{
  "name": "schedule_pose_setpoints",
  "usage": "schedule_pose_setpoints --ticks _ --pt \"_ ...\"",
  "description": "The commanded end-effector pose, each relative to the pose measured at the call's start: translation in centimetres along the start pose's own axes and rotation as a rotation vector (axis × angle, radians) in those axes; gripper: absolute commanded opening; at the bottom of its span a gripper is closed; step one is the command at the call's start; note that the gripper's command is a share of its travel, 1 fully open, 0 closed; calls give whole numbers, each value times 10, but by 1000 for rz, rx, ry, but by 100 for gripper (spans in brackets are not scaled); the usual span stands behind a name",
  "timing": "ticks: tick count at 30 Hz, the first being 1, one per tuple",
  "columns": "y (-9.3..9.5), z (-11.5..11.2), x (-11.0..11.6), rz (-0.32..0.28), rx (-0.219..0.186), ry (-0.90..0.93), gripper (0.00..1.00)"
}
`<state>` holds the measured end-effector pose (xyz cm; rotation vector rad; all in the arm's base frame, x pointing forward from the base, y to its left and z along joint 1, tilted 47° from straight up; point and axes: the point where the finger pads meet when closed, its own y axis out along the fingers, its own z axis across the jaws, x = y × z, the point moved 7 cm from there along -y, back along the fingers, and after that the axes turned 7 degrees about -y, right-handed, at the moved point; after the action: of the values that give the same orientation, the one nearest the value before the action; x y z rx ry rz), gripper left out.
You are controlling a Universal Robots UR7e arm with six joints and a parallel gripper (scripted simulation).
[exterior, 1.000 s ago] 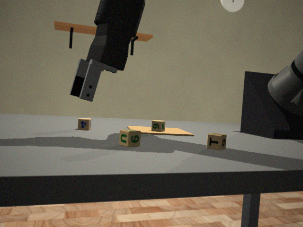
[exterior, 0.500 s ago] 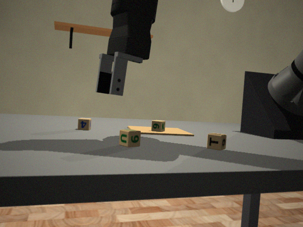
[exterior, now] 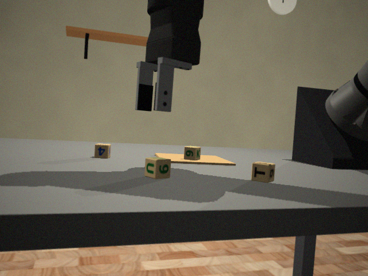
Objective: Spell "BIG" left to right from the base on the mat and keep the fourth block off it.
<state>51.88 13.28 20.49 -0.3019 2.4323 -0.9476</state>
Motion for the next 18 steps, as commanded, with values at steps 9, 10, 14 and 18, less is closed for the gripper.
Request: schedule_pose_setpoints --ticks 9,10,14,18 --pt "-1 -5 1 -9 -9 -5 100" --pt "-1 -5 1 -9 -9 -5 100" --pt "-1 -5 1 -9 -9 -5 100" --pt "-1 -5 1 -9 -9 -5 100"
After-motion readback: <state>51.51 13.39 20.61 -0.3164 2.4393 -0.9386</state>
